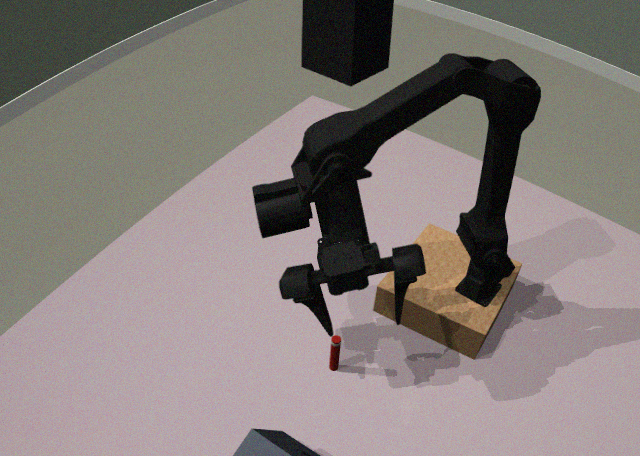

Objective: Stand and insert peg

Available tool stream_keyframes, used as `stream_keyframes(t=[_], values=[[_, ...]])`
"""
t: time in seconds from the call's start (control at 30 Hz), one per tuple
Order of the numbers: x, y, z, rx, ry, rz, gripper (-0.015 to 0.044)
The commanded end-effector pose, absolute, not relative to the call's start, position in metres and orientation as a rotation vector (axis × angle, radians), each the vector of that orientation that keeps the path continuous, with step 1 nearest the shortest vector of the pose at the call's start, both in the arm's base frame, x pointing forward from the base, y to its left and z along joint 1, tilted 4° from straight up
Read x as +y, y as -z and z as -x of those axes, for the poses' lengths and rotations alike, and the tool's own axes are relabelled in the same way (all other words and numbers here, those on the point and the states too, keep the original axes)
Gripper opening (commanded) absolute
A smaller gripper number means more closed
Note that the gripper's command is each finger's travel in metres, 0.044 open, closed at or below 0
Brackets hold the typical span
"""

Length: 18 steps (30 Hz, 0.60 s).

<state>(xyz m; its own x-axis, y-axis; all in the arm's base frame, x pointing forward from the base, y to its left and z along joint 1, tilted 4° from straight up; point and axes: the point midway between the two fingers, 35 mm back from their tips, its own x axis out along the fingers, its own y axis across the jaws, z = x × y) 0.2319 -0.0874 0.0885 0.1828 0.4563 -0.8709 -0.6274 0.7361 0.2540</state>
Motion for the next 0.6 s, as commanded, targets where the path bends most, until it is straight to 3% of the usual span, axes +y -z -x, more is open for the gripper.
stream_keyframes(t=[0.0,0.57], values=[[-0.093,-0.085,-0.236,1.280,-0.715,0.249,0.0440],[-0.110,-0.086,-0.248,1.569,-0.445,0.503,0.0440]])
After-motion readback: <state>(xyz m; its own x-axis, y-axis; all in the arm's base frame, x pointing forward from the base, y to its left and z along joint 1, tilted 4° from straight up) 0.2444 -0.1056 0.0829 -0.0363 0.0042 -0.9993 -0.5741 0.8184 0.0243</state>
